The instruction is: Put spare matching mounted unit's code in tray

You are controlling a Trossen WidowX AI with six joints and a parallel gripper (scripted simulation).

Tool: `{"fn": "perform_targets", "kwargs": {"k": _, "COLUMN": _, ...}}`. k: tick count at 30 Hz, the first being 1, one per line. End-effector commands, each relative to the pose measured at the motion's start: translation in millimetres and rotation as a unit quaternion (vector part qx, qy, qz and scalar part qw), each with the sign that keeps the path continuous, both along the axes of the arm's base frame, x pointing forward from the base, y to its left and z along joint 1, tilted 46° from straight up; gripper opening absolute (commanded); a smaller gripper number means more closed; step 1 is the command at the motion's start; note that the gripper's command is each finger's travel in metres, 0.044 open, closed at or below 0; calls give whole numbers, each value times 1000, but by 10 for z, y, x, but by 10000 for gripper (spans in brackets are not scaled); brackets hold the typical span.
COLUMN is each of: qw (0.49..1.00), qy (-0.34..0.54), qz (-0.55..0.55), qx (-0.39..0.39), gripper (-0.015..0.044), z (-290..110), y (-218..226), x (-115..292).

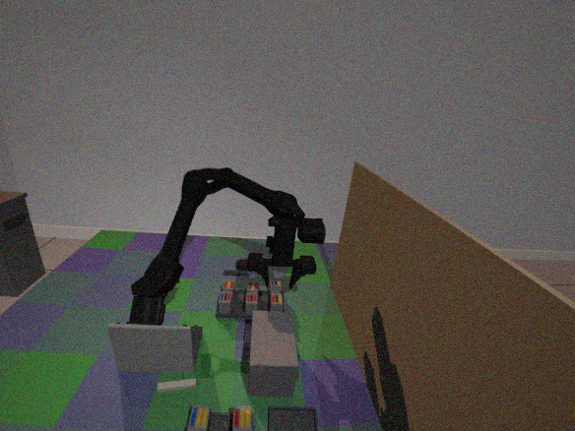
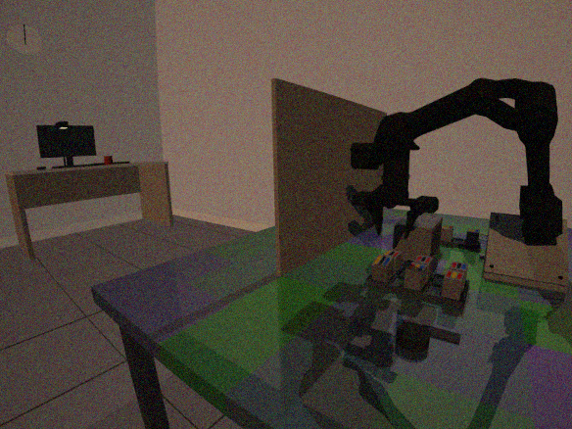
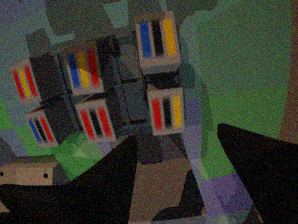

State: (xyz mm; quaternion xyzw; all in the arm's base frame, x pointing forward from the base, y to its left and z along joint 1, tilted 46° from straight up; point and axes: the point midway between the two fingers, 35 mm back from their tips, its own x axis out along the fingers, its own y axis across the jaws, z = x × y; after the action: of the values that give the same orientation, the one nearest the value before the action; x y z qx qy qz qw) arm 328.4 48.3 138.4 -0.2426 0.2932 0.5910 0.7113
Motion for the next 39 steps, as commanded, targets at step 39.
{"fn": "perform_targets", "kwargs": {"k": 39, "qw": 1000, "qy": 2, "qz": -2, "qx": 4, "gripper": 300, "z": -476, "y": 488, "x": 78}}
